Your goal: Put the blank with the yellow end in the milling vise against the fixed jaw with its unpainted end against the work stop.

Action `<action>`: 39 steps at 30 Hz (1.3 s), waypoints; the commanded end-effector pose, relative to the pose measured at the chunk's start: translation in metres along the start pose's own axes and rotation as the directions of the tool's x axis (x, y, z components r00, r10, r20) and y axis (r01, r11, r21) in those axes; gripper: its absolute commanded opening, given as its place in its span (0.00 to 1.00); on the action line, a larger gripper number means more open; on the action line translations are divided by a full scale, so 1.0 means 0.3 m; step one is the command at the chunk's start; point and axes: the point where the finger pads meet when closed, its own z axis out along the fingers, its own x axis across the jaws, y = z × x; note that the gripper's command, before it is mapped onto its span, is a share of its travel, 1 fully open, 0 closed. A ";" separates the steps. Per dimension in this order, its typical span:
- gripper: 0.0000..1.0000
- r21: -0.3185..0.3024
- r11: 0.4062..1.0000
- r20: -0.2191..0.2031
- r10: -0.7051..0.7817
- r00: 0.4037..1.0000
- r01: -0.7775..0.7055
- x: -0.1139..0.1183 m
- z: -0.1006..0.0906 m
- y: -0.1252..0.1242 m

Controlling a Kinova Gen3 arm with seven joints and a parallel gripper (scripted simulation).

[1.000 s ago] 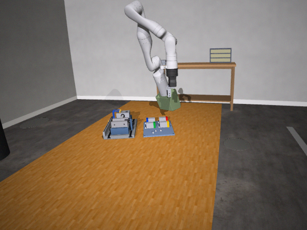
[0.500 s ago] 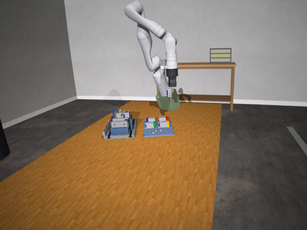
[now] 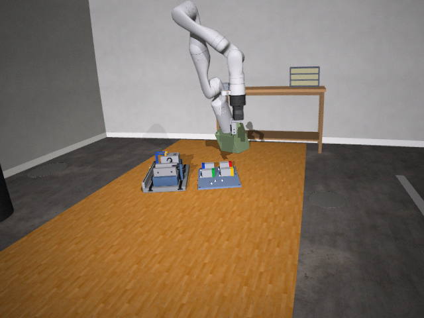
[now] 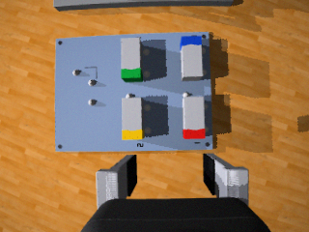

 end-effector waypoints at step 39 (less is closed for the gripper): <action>1.00 -0.001 1.000 0.001 0.000 1.000 0.000 -0.001 0.039 0.000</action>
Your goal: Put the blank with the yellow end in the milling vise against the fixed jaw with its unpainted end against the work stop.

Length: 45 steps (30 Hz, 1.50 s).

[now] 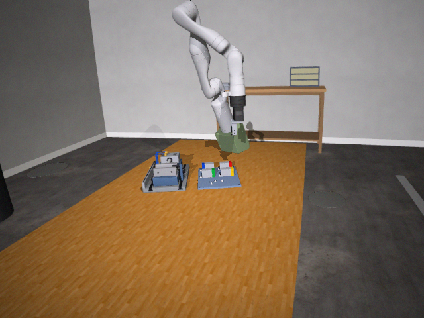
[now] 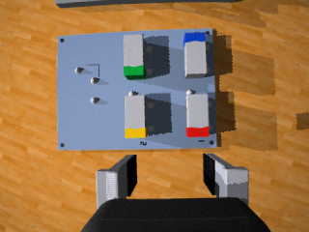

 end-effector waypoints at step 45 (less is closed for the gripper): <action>1.00 0.006 1.000 -0.009 -0.001 1.000 0.001 0.022 0.223 -0.015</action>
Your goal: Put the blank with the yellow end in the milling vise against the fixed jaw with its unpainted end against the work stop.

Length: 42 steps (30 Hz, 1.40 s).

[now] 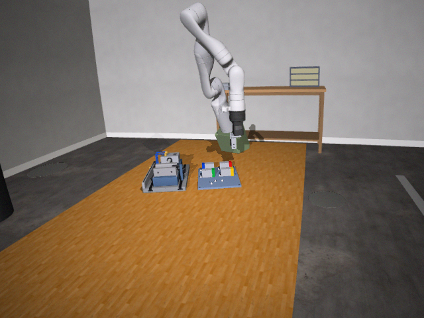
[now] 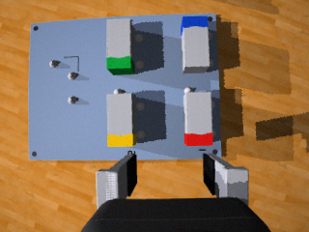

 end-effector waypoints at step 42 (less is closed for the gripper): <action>1.00 -0.001 1.000 0.001 -0.001 1.000 0.001 -0.014 -0.039 0.014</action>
